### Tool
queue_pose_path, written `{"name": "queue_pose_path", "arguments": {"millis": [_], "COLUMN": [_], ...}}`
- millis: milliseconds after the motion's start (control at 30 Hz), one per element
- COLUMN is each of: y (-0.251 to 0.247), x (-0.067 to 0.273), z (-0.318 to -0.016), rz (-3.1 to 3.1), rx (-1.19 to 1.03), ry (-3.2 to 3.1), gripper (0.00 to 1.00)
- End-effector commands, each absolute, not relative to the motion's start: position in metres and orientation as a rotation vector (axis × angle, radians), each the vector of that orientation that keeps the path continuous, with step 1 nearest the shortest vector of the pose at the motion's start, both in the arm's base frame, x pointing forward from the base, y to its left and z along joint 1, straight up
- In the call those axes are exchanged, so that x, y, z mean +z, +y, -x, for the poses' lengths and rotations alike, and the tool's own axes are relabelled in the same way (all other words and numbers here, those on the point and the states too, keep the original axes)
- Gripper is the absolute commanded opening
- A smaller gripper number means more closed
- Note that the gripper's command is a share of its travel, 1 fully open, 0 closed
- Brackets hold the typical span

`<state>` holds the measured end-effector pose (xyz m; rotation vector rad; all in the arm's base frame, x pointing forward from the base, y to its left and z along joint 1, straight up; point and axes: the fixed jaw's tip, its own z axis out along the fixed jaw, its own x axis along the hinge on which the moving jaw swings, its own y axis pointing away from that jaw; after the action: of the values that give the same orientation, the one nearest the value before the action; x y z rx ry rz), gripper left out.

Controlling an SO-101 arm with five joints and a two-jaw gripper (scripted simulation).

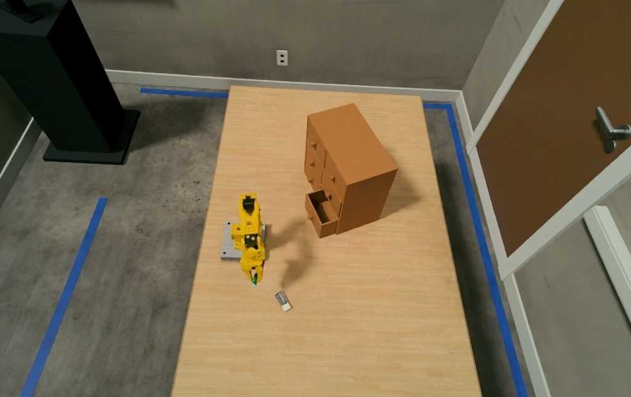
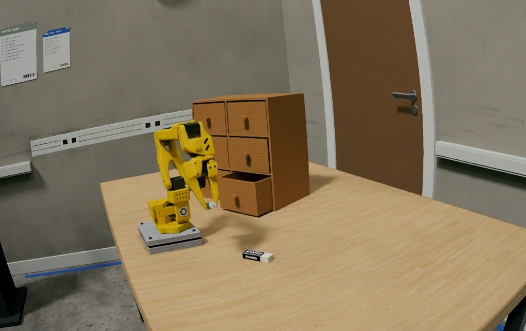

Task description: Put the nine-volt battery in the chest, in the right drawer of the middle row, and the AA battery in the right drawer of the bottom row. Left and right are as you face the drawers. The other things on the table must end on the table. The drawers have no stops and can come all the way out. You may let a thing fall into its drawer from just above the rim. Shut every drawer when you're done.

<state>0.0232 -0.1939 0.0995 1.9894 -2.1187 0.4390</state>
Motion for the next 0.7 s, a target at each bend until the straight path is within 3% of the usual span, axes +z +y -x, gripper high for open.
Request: {"name": "queue_pose_path", "arguments": {"millis": [0, 667], "y": [-0.1854, -0.1787], "x": [0.1131, 0.123], "z": [-0.0239, -0.023], "rz": [-2.042, -2.076], "rx": [0.52, 0.572], "ry": [-1.958, -1.815], "gripper": [0.0, 0.0]}}
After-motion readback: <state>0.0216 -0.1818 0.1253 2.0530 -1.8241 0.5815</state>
